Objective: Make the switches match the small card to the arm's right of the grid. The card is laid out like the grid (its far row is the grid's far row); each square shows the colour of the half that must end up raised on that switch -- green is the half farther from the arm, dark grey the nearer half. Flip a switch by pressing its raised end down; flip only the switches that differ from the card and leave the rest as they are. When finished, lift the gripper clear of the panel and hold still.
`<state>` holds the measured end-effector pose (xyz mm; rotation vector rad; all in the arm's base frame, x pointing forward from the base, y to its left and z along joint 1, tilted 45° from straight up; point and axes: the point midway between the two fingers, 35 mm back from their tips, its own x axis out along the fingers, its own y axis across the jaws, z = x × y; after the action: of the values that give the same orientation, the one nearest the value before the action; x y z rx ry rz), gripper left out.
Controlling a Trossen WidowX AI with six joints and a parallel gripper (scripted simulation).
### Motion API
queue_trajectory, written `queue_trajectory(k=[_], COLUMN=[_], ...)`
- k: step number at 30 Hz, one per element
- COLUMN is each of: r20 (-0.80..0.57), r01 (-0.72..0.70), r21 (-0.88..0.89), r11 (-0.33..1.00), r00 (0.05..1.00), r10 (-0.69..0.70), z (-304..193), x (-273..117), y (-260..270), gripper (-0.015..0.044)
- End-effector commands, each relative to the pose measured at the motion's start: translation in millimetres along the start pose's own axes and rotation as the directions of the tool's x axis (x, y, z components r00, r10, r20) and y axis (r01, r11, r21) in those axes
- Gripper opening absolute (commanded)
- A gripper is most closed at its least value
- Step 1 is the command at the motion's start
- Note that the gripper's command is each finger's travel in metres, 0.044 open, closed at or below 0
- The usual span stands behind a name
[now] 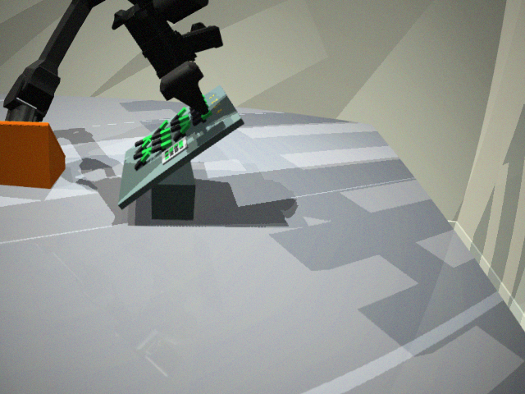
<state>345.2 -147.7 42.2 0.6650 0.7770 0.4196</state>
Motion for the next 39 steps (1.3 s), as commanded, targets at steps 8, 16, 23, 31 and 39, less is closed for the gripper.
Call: queue_trajectory(k=[8, 16, 23, 31, 39], r20=[0.002, 0.022, 0.021, -0.003, -0.002], r01=[0.003, 0.006, 0.006, 0.004, 0.003], r21=[0.001, 0.004, 0.005, 0.004, 0.004], r11=[1.000, 1.000, 1.000, 1.000, 1.000], r00=[1.000, 1.000, 1.000, 1.000, 1.000], r10=[-0.003, -0.006, -0.006, -0.004, -0.003], z=[-0.4, -3.4, -43.6, -41.5, -41.2], x=[-9.7, -63.5, -62.6, -27.5, -17.4], y=[-1.4, -1.3, -1.4, -1.1, -0.7], gripper=[0.0000, 0.0000, 0.0000, 0.0000, 0.0000])
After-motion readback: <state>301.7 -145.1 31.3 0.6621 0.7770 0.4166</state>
